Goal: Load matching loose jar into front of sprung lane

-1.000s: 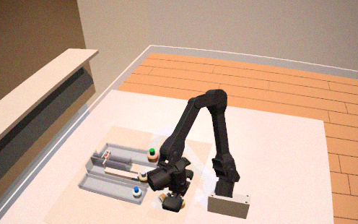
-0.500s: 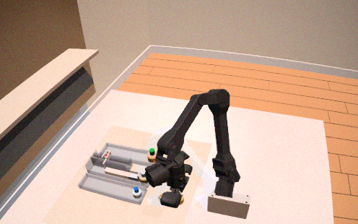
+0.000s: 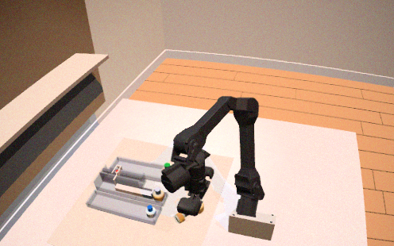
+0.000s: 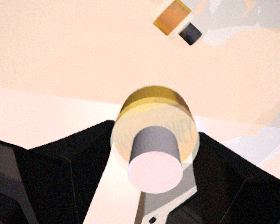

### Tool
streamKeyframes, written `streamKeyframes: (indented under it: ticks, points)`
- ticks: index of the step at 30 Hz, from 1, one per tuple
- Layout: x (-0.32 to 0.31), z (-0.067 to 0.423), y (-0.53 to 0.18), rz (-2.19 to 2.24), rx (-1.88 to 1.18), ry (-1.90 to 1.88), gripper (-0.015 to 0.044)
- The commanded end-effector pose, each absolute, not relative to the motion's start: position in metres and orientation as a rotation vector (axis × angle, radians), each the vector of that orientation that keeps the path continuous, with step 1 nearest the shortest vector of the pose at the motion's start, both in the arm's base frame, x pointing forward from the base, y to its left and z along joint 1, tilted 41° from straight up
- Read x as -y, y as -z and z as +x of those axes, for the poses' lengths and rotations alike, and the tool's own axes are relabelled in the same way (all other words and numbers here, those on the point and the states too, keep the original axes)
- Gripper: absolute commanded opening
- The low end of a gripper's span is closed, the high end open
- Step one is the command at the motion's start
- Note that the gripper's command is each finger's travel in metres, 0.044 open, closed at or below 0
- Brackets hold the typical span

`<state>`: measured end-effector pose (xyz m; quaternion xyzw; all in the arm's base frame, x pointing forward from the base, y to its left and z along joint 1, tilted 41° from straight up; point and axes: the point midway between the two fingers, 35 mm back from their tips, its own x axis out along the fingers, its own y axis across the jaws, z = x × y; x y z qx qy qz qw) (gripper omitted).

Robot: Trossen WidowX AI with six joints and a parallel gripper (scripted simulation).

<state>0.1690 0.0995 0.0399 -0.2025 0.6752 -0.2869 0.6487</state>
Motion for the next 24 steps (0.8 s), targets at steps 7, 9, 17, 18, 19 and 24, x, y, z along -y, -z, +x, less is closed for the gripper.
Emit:
streamKeyframes:
  ticks: [7,9,17,18,19,24]
  points:
    - [-0.086,0.201,-0.044,-0.449,-1.545,0.633,0.0000]
    - [-0.081,0.209,-0.045,-0.449,-1.545,0.628,0.0000]
    - [-0.055,0.243,-0.048,-0.454,-1.544,0.618,0.0000]
    - [-0.051,0.246,-0.048,-0.455,-1.544,0.618,0.0000]
    - [-0.047,0.250,-0.049,-0.456,-1.543,0.618,0.0000]
    - [-0.026,0.268,-0.052,-0.465,-1.542,0.623,0.0000]
